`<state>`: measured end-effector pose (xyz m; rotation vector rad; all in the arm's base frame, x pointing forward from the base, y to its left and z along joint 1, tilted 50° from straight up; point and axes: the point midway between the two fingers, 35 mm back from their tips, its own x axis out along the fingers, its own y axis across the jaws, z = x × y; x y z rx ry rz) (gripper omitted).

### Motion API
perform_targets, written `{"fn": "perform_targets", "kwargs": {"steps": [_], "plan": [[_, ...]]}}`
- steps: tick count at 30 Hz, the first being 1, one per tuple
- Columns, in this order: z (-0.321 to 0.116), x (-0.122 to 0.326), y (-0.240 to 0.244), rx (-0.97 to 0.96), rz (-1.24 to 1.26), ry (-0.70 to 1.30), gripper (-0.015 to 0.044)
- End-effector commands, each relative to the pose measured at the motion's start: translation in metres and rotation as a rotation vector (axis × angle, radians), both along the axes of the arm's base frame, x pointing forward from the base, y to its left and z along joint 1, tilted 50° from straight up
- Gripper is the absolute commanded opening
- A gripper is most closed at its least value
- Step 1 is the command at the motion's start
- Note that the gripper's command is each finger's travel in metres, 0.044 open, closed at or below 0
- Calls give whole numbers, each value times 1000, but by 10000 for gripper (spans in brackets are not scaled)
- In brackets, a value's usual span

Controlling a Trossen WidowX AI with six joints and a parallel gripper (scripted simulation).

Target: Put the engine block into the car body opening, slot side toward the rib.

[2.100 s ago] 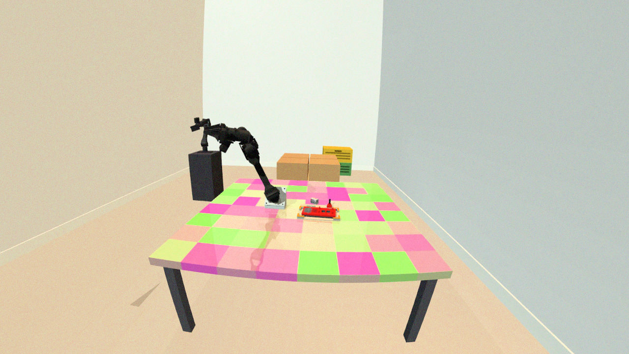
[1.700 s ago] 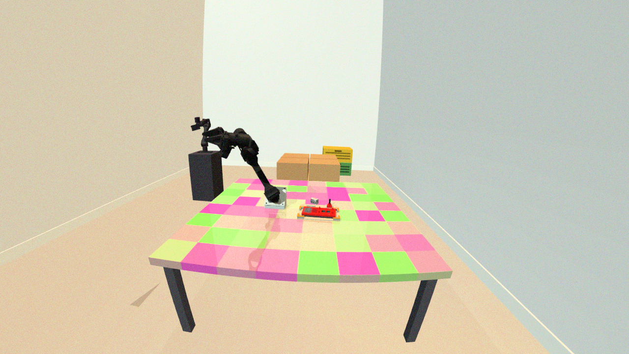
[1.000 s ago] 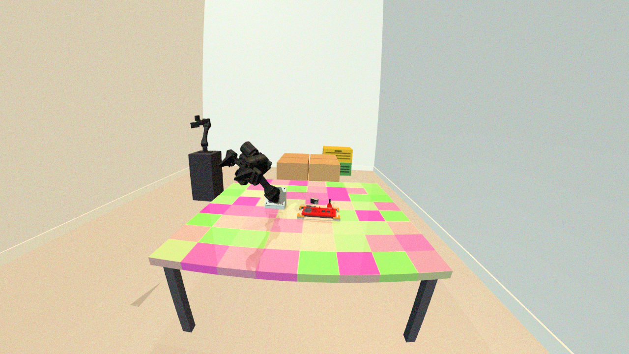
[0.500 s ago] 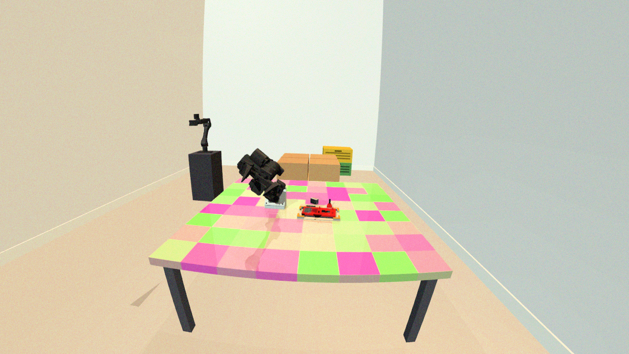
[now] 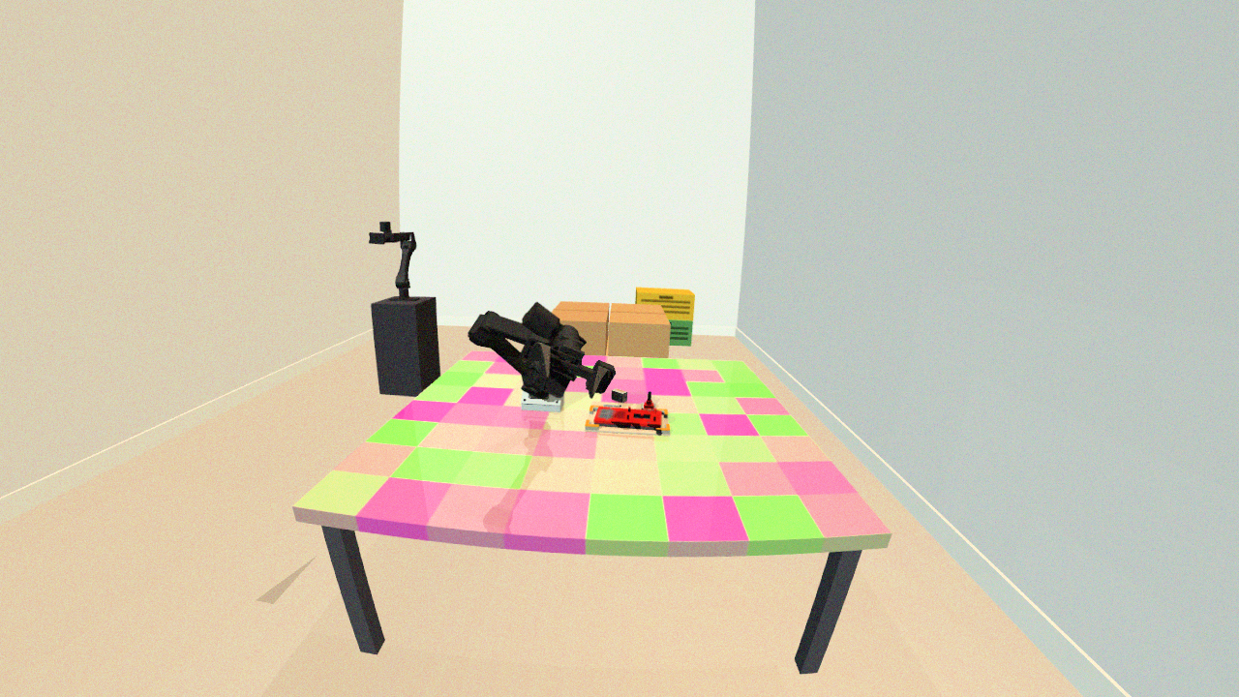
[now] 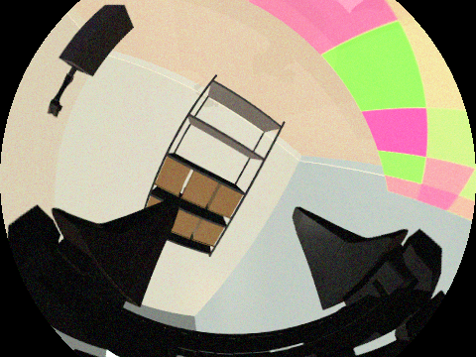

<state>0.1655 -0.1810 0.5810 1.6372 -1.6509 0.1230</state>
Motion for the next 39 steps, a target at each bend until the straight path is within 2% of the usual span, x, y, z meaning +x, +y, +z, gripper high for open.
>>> {"fn": "perform_targets", "kwargs": {"steps": [1, 11, 21, 31, 39], "plan": [[-19, 42, -2, 47, 88, 81, 440], [-84, 141, 13, 183, 286, 307, 440], [-164, 221, 49, 326, 456, 536, 440], [-259, 275, 107, 458, 591, 799, 440], [-344, 294, 163, 544, 672, 1044, 440]]}}
